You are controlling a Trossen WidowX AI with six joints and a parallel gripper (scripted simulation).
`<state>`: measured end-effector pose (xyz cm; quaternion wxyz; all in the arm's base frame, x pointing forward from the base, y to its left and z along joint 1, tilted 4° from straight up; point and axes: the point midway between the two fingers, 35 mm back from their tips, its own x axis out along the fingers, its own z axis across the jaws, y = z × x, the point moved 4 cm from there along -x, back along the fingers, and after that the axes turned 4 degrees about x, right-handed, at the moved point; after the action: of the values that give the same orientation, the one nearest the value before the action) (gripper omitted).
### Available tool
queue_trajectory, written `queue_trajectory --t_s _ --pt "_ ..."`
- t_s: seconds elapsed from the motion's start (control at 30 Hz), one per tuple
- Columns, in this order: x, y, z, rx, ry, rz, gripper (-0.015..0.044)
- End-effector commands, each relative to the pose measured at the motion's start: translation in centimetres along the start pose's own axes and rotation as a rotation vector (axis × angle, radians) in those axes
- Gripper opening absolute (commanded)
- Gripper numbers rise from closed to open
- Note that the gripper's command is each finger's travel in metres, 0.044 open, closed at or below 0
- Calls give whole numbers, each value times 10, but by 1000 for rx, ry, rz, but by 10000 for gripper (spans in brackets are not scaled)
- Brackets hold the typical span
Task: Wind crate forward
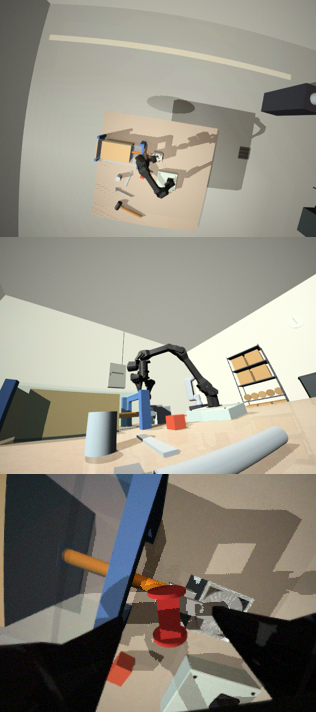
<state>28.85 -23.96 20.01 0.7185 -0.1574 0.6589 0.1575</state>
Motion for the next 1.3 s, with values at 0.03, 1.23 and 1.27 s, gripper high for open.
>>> queue_trajectory --t_s 0.03,1.23,1.27 --pt "9 1 -1 1 5 5 440" --pt "48 5 -2 1 5 5 440" --pt "48 5 -2 1 5 5 440"
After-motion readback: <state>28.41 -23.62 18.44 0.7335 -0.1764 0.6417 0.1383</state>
